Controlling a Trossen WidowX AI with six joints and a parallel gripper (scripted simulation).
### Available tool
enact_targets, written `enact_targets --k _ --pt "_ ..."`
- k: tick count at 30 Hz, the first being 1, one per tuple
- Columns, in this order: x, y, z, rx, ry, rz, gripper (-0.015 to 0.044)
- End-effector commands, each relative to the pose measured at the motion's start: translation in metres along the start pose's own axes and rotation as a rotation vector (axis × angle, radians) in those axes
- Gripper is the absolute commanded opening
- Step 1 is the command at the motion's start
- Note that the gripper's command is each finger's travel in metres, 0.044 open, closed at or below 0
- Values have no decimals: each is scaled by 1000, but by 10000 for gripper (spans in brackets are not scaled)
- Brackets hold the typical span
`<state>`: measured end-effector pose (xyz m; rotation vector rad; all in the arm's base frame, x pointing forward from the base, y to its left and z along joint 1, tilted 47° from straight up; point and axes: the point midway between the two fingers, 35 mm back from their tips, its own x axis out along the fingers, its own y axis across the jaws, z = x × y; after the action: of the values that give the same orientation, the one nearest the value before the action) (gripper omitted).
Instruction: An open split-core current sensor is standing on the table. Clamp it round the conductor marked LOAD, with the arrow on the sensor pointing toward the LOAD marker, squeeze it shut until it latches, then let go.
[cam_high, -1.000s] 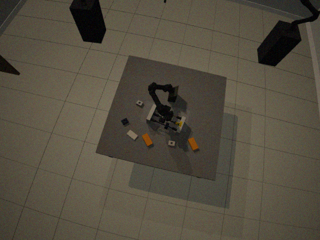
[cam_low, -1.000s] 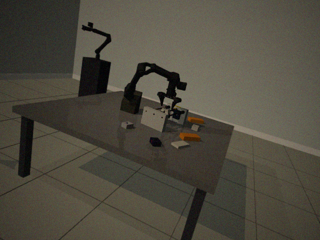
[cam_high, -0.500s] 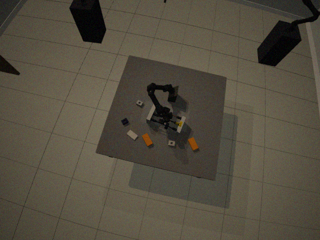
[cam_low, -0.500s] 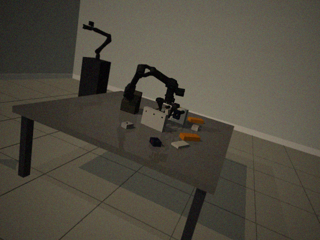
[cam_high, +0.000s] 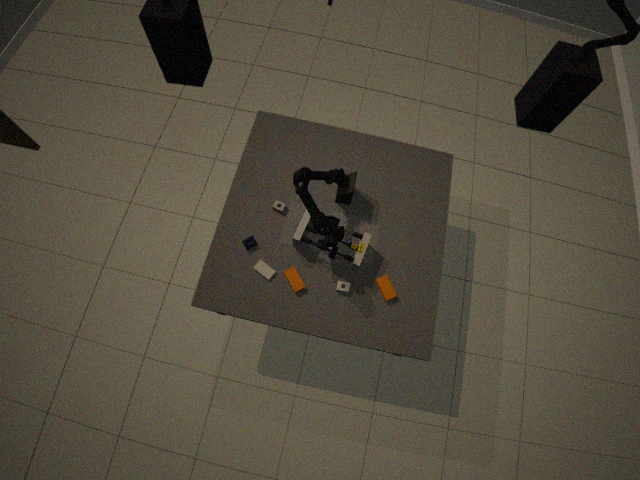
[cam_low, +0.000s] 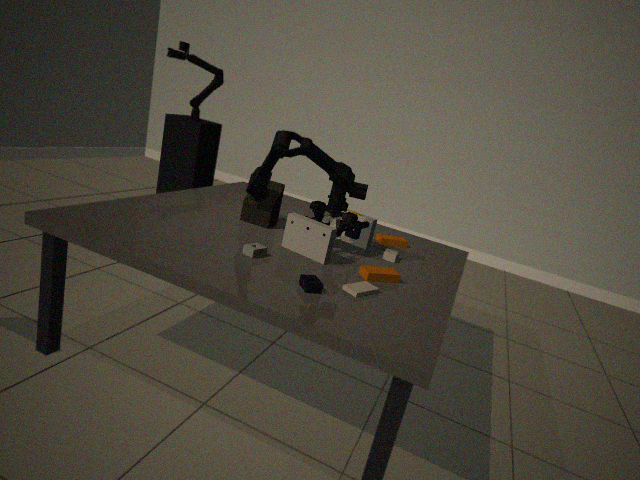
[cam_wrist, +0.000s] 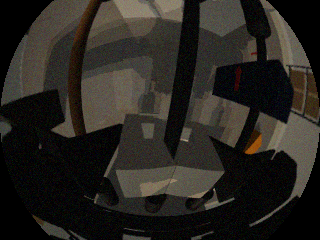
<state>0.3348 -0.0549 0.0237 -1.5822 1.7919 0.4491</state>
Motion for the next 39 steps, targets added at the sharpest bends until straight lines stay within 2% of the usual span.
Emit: enact_targets --k 1,23,34,39 --pt "0 0 0 0 0 0 433" --pt "0 0 0 0 0 0 287" --pt "0 0 0 0 0 0 0" --pt "0 0 0 0 0 0 0"
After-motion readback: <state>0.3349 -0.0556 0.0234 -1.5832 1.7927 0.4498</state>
